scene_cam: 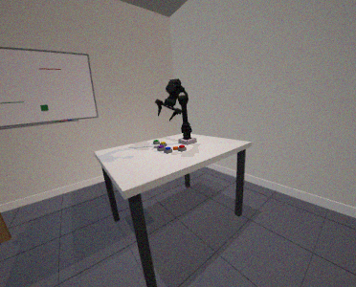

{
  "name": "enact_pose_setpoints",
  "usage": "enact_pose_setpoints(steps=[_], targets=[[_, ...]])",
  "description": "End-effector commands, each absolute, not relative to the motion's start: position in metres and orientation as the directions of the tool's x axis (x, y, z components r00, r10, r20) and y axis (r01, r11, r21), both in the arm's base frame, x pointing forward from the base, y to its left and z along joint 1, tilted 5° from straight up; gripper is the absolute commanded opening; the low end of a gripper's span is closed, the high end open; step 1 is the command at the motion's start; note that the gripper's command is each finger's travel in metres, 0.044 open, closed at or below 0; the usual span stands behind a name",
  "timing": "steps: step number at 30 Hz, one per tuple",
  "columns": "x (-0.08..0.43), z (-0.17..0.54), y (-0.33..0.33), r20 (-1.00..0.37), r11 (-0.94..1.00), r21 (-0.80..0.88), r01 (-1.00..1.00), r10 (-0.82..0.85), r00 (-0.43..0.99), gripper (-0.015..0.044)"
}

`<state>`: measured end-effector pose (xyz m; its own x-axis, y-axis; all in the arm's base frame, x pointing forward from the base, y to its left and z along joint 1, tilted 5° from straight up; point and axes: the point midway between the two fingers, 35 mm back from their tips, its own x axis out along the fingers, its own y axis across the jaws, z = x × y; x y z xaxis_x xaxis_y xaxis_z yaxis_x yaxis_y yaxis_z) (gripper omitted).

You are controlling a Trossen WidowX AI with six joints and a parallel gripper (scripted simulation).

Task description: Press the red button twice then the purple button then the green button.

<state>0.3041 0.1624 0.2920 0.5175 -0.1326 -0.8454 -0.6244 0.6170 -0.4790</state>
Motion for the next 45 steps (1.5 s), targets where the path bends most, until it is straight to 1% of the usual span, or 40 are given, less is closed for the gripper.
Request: enact_pose_setpoints(steps=[1,3,8,12,15,18,25,27,31,39,40,45], targets=[[0.303,0.290,0.163,-0.848,0.625,-0.472,-0.622,-0.130,0.514,0.0400],[0.296,0.278,0.165,-0.870,0.684,-0.417,-0.599,-0.109,0.481,0.0400],[0.262,0.229,0.169,-0.938,0.869,-0.199,-0.453,-0.034,0.345,0.0400],[0.231,0.191,0.169,-0.974,0.961,-0.043,-0.274,0.021,0.225,0.0400],[0.205,0.162,0.166,-0.990,0.993,0.045,-0.108,0.059,0.131,0.0400],[0.191,0.149,0.164,-0.994,0.997,0.075,-0.021,0.077,0.084,0.0400],[0.191,0.149,0.164,-0.994,0.997,0.075,-0.021,0.077,0.084,0.0400],[0.193,0.138,0.166,-0.994,0.997,0.075,-0.021,0.077,0.084,0.0348],[0.196,0.090,0.169,-0.994,0.997,0.075,-0.021,0.077,0.084,0.0242],[0.196,0.087,0.169,-0.994,0.997,0.075,-0.021,0.077,0.084,0.0032],[0.196,0.087,0.169,-0.994,0.997,0.075,-0.021,0.077,0.084,0.0020],[0.196,0.087,0.169,-0.994,0.997,0.075,-0.021,0.077,0.084,0.0020]])
